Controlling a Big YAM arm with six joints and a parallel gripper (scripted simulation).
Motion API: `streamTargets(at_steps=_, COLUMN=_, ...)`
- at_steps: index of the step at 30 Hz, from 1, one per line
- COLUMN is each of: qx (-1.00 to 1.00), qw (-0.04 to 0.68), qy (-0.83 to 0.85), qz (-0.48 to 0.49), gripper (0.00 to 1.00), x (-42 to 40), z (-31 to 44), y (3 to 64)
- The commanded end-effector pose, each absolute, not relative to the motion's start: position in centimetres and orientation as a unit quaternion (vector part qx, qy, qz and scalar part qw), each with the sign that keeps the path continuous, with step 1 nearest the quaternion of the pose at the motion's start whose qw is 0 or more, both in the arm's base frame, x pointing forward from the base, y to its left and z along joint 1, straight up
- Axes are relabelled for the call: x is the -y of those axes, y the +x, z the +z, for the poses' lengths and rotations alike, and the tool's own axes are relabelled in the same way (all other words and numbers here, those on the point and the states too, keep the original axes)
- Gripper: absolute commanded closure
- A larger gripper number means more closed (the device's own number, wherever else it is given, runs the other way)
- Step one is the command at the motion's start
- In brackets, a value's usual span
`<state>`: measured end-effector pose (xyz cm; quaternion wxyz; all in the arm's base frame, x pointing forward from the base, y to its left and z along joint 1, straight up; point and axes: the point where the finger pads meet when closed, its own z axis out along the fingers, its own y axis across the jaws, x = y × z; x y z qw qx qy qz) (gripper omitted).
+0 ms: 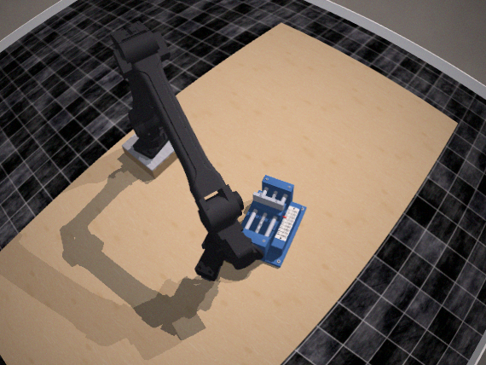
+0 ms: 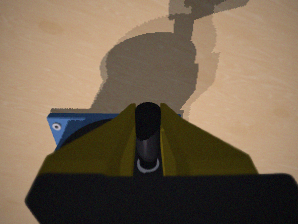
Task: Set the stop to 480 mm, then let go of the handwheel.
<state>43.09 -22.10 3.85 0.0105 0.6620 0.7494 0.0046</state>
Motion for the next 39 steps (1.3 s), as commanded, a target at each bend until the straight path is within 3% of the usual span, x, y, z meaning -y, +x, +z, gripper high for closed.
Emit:
streamTargets(at_steps=1, qx=-0.749, qw=0.006, qy=0.662, qz=-0.001, gripper=0.94, x=22.9, z=2.7, y=42.4)
streamTargets(at_steps=39, qx=-0.748, qw=0.014, qy=0.664, qz=0.001, gripper=0.94, x=22.8, z=0.8, y=44.6)
